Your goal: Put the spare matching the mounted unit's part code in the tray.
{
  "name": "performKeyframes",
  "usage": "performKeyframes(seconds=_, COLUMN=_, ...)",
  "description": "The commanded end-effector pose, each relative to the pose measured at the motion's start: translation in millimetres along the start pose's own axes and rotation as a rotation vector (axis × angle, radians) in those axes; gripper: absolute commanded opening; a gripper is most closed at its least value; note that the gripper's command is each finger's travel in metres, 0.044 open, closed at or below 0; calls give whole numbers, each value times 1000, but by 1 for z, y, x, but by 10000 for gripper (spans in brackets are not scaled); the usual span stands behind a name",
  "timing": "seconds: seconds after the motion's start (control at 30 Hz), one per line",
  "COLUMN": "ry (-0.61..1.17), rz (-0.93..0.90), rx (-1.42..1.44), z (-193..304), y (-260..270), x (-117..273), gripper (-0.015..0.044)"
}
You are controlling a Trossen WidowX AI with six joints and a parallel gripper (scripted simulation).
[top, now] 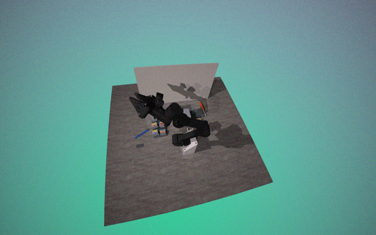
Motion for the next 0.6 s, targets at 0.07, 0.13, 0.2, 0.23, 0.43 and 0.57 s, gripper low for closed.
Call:
performKeyframes(seconds=0.07, ry=0, rz=0, rx=0, z=0, y=0, x=0, gripper=440)
performKeyframes(seconds=0.13, ry=0, rz=0, rx=0, z=0, y=0, x=0, gripper=440)
performKeyframes(seconds=0.2, ry=5, rz=3, rx=11, z=2, y=0, x=-1, gripper=440)
performKeyframes(seconds=0.23, ry=19, rz=12, rx=43, z=10, y=0, x=-5, gripper=440)
performKeyframes(seconds=0.43, ry=175, rz=131, rx=388, z=86, y=-15, x=-42, gripper=440)
performKeyframes(seconds=0.57, ry=269, rz=234, rx=600, z=129, y=-42, x=-66, gripper=440)
Point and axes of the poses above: the point midway between the two fingers, 35 mm back from their tips, its own x axis back along the fingers, its own y axis across the jaws, z = x × y, the point moved 8 cm from there along x, back along the fingers, and after that the axes turned 11 degrees about -x, right-handed, at the moved point
